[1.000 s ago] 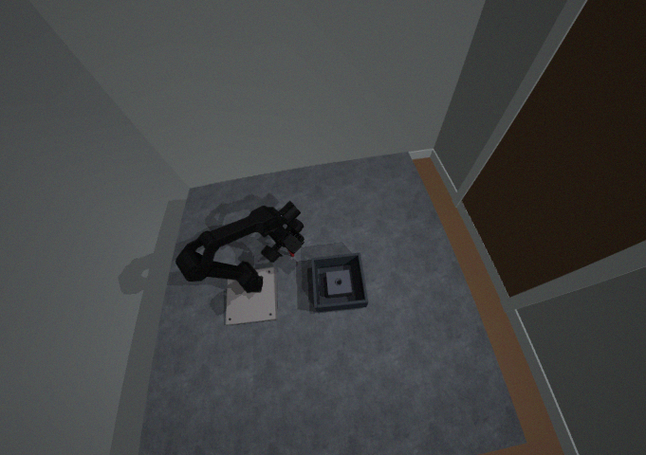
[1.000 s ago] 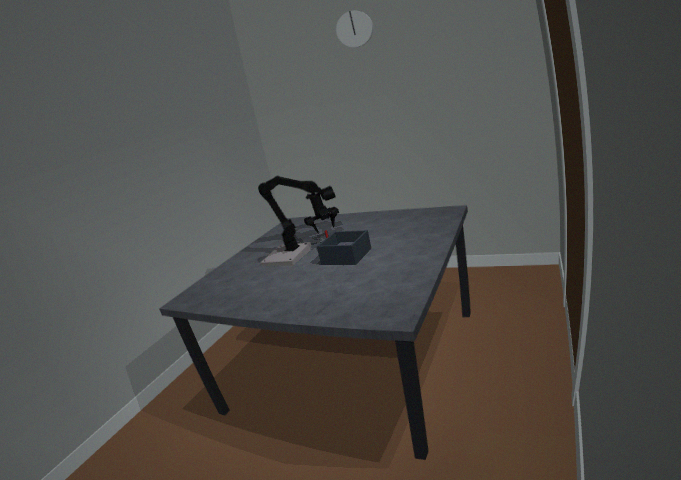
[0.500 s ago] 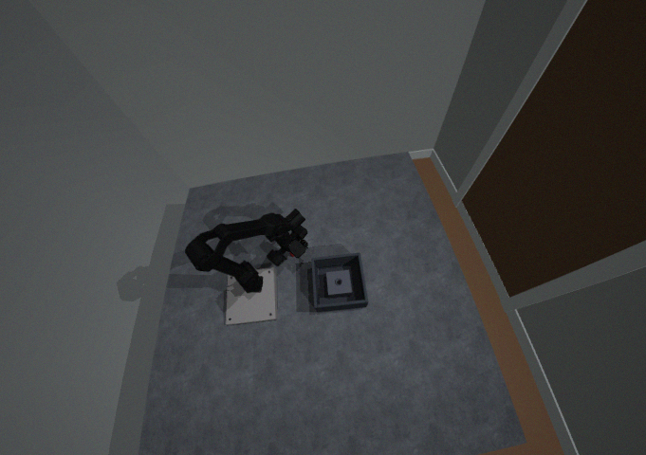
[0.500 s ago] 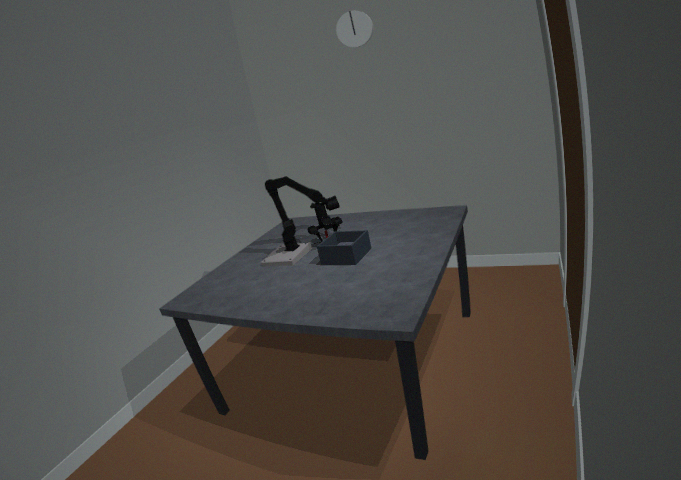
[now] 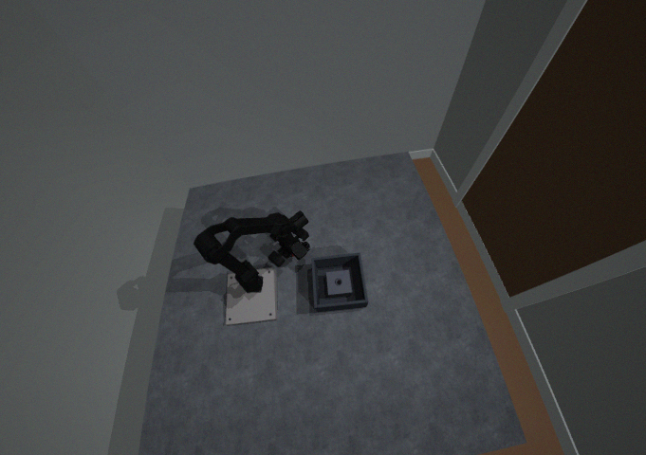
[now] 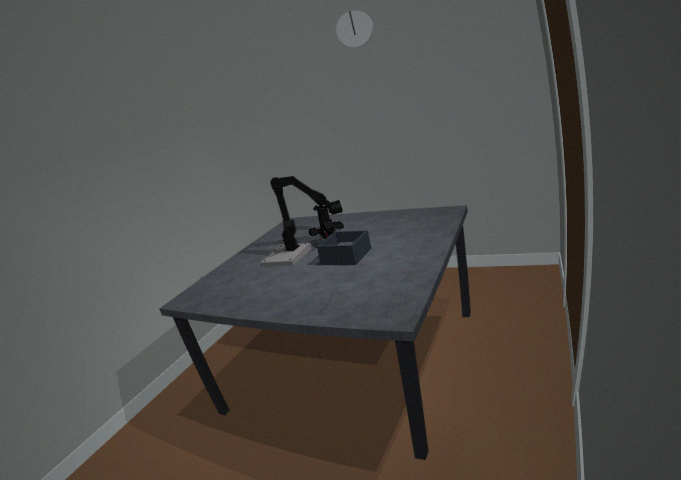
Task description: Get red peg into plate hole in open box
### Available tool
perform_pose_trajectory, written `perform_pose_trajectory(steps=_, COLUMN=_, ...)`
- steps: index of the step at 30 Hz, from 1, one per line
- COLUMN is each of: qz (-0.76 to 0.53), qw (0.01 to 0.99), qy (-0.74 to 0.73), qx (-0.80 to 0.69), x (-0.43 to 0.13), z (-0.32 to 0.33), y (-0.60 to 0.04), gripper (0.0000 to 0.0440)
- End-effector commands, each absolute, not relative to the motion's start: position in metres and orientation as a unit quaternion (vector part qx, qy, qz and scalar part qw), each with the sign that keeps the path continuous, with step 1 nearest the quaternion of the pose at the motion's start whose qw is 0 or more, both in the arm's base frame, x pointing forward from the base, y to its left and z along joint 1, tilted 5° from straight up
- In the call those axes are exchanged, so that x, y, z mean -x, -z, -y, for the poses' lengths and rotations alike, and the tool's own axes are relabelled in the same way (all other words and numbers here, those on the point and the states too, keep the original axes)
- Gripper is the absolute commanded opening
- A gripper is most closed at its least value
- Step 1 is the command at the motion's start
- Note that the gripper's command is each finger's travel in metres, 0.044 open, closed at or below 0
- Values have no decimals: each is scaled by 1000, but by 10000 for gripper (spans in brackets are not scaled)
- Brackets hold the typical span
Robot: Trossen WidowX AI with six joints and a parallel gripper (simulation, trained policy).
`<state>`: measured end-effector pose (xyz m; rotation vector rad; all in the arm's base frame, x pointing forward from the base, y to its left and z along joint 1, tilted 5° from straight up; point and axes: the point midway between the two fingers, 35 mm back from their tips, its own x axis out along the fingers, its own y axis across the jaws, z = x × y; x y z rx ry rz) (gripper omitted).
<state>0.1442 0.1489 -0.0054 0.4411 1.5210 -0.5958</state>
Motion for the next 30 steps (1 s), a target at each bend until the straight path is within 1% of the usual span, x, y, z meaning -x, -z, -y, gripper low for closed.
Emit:
perform_pose_trajectory(steps=1, qz=-665, qw=672, qy=263, qx=-192, x=-151, z=-151, y=-1, gripper=0)
perform_pose_trajectory(steps=17, qz=-622, qw=715, qy=247, qx=-203, x=-184, z=-154, y=-67, gripper=0)
perform_pose_trajectory(steps=30, qz=-570, qw=729, qy=284, qx=-249, x=-223, z=-135, y=-111, gripper=0)
